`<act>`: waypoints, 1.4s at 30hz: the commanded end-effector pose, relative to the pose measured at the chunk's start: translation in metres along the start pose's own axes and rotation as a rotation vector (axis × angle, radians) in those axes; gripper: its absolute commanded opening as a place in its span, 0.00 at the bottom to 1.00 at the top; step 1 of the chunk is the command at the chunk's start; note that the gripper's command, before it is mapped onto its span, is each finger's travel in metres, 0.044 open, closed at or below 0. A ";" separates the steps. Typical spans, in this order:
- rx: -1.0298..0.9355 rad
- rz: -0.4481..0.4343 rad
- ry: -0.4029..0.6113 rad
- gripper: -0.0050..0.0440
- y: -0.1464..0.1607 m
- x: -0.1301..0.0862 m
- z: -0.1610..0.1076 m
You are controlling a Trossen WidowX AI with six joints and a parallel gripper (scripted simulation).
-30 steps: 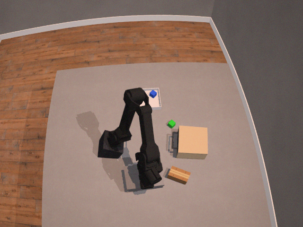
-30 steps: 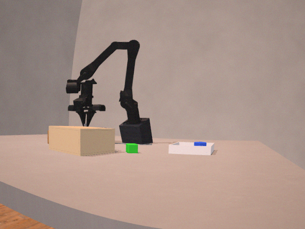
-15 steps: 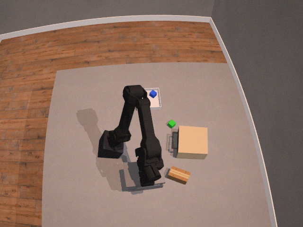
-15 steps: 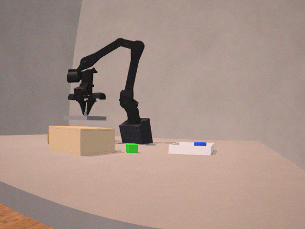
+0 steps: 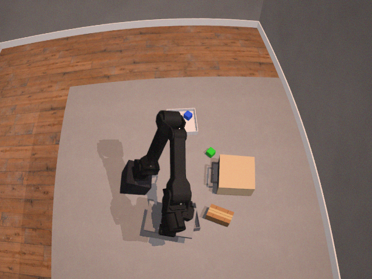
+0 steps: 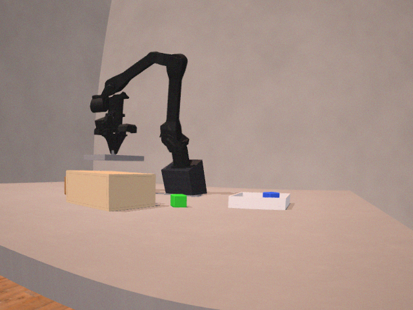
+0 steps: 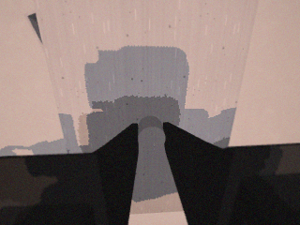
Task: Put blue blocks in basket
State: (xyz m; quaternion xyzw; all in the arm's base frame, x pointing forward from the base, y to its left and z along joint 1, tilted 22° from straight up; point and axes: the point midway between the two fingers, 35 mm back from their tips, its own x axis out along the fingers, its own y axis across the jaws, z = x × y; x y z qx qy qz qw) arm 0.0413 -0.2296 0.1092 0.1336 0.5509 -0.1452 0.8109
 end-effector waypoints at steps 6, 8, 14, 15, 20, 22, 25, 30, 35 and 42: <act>0.559 -0.009 -0.012 0.10 -0.066 -0.003 -0.050; 0.693 -0.008 -0.013 0.10 -0.078 -0.003 -0.063; 0.959 -0.007 -0.014 0.10 -0.099 -0.003 -0.097; 1.026 -0.006 -0.015 0.10 -0.103 -0.003 -0.106; 1.359 -0.004 -0.016 0.10 -0.120 -0.002 -0.142; 1.493 -0.003 -0.016 0.10 -0.126 -0.002 -0.161; 1.607 -0.002 -0.017 0.10 -0.129 -0.002 -0.173; 1.607 -0.002 -0.017 0.10 -0.129 -0.002 -0.173; 1.607 -0.002 -0.017 0.10 -0.130 0.024 -0.173; 1.607 -0.002 -0.017 0.10 -0.130 0.069 -0.172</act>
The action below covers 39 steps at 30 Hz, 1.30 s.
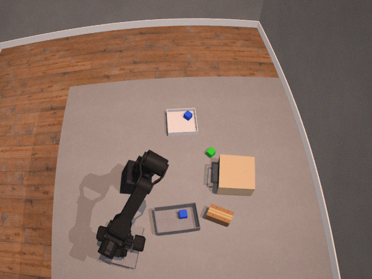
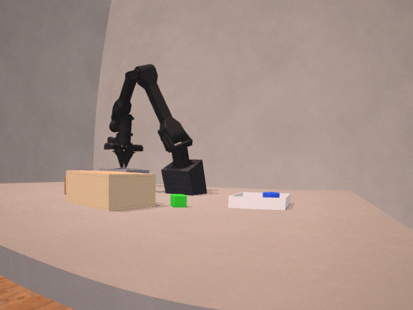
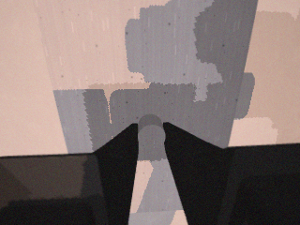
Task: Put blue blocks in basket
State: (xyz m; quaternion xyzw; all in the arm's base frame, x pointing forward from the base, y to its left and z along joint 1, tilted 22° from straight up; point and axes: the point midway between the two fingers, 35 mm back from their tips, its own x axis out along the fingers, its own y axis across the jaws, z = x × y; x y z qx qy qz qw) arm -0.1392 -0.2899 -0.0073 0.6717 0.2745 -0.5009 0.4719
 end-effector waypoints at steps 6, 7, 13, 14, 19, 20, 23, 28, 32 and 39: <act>0.006 0.006 0.004 0.10 0.001 0.021 -0.001; 0.006 0.006 0.004 0.10 0.001 0.024 -0.001; 0.006 0.006 0.004 0.10 0.001 0.040 -0.002; 0.006 0.006 0.004 0.10 0.001 0.043 -0.002; 0.006 0.006 0.004 0.10 0.001 0.046 -0.002; 0.006 0.006 0.004 0.10 0.001 0.047 -0.002; 0.006 0.006 0.004 0.10 0.001 0.048 -0.002; 0.006 0.006 0.004 0.10 0.001 0.053 -0.002; 0.006 0.006 0.004 0.10 0.001 0.057 -0.002; 0.006 0.006 0.004 0.10 0.001 0.059 -0.002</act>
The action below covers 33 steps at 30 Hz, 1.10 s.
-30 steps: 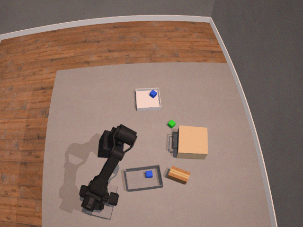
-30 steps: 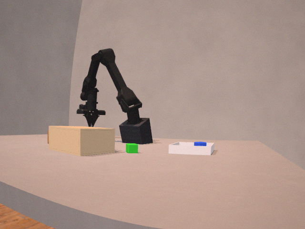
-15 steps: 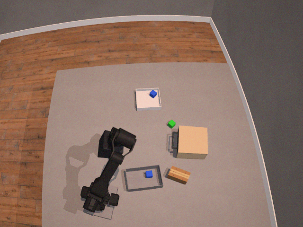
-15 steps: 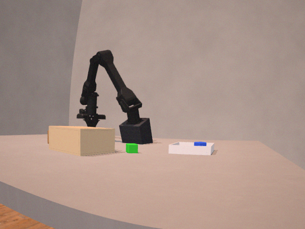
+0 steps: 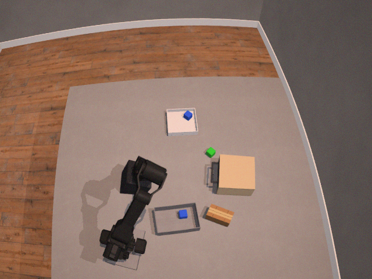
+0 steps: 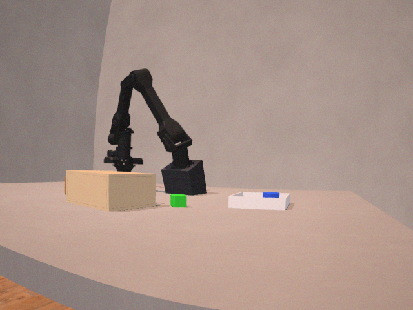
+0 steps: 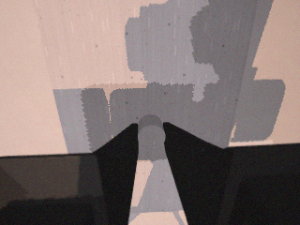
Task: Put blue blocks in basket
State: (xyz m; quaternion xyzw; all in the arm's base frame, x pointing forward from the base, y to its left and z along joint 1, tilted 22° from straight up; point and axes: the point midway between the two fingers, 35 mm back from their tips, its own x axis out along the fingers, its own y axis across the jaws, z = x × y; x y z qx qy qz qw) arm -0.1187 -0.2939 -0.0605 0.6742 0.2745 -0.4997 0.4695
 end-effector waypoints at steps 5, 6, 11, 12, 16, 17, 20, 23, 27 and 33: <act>0.001 0.006 -0.001 1.00 0.001 0.001 0.000; 0.001 0.006 -0.001 1.00 0.001 0.001 0.000; 0.001 0.006 -0.001 1.00 0.001 -0.005 0.000; 0.001 0.006 -0.001 1.00 0.001 -0.012 0.000; 0.001 0.006 -0.001 1.00 0.001 -0.032 0.000; 0.001 0.006 -0.001 1.00 0.001 -0.032 0.000; 0.001 0.006 -0.001 1.00 0.001 -0.052 0.000; 0.001 0.006 -0.001 1.00 0.001 -0.072 0.000; 0.001 0.006 -0.001 1.00 0.001 -0.099 0.000; 0.001 0.006 -0.001 1.00 0.000 -0.110 0.000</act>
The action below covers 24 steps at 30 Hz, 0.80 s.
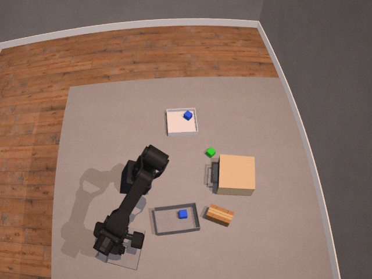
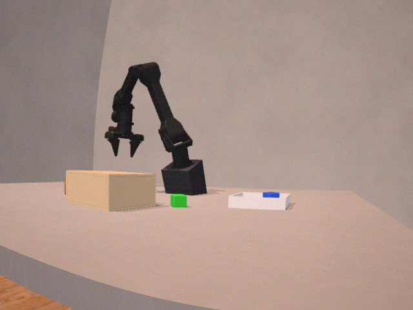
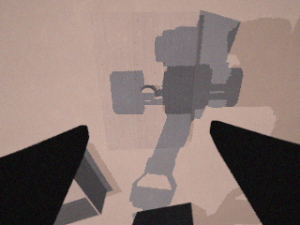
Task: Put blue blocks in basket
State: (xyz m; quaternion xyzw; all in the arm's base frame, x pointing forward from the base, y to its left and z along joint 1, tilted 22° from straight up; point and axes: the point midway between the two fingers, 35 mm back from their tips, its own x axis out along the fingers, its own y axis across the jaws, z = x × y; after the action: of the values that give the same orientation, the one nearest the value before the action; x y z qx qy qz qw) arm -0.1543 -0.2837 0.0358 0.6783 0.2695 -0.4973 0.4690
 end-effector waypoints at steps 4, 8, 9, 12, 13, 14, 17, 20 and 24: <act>-0.055 -0.005 -0.004 0.64 0.017 -0.007 -0.009; -0.103 -0.005 -0.004 0.64 0.055 -0.006 -0.020; -0.103 -0.005 -0.004 0.64 0.064 -0.006 -0.025; -0.103 -0.005 -0.004 0.64 0.089 -0.006 -0.038; -0.152 -0.005 -0.004 0.64 0.097 -0.006 -0.044; -0.152 -0.005 -0.004 0.64 0.104 -0.006 -0.050; -0.152 -0.005 -0.004 0.64 0.120 -0.006 -0.062; -0.200 -0.005 -0.004 0.64 0.134 -0.006 -0.076; -0.248 -0.005 -0.004 0.64 0.161 -0.006 -0.106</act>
State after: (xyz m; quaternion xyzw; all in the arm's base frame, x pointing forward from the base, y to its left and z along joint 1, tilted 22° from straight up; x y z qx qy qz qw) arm -0.0024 -0.2677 0.0995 0.6251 0.3198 -0.4717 0.5334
